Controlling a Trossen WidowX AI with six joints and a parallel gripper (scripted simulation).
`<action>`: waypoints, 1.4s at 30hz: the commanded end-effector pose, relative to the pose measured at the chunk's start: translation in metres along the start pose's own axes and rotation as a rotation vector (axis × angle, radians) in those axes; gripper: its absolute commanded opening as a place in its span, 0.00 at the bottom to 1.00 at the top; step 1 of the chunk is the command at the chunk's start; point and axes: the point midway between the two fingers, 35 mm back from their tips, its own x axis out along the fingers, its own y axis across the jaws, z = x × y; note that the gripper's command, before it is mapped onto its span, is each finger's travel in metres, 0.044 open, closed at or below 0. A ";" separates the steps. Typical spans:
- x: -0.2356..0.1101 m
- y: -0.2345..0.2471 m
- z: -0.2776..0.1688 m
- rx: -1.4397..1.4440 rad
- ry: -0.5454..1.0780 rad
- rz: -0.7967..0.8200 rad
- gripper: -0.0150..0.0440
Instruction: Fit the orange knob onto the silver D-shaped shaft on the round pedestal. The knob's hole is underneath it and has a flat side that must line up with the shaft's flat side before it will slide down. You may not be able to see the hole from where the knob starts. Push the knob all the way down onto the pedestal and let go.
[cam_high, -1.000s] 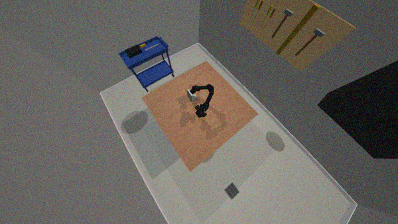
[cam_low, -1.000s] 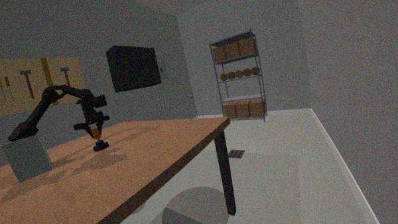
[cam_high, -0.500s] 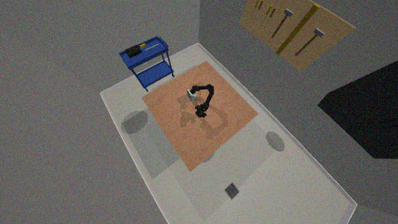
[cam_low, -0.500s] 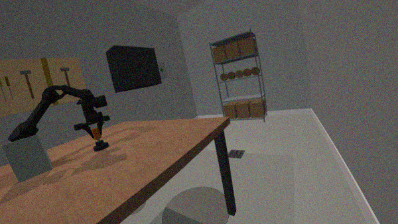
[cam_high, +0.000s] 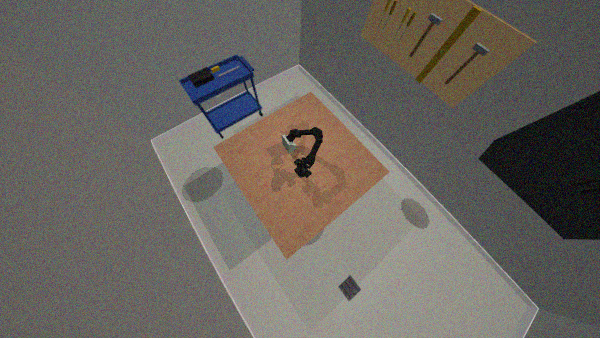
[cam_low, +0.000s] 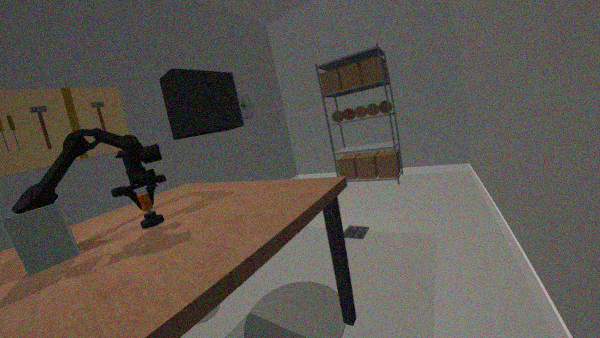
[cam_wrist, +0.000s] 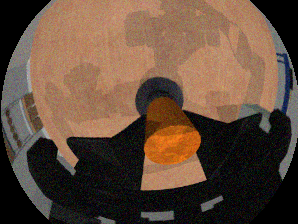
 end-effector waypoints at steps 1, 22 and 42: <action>0.000 0.000 0.000 -0.007 0.003 0.003 0.25; 0.001 0.000 0.000 0.028 0.004 0.003 0.25; -0.002 0.000 0.000 0.065 0.003 0.003 0.25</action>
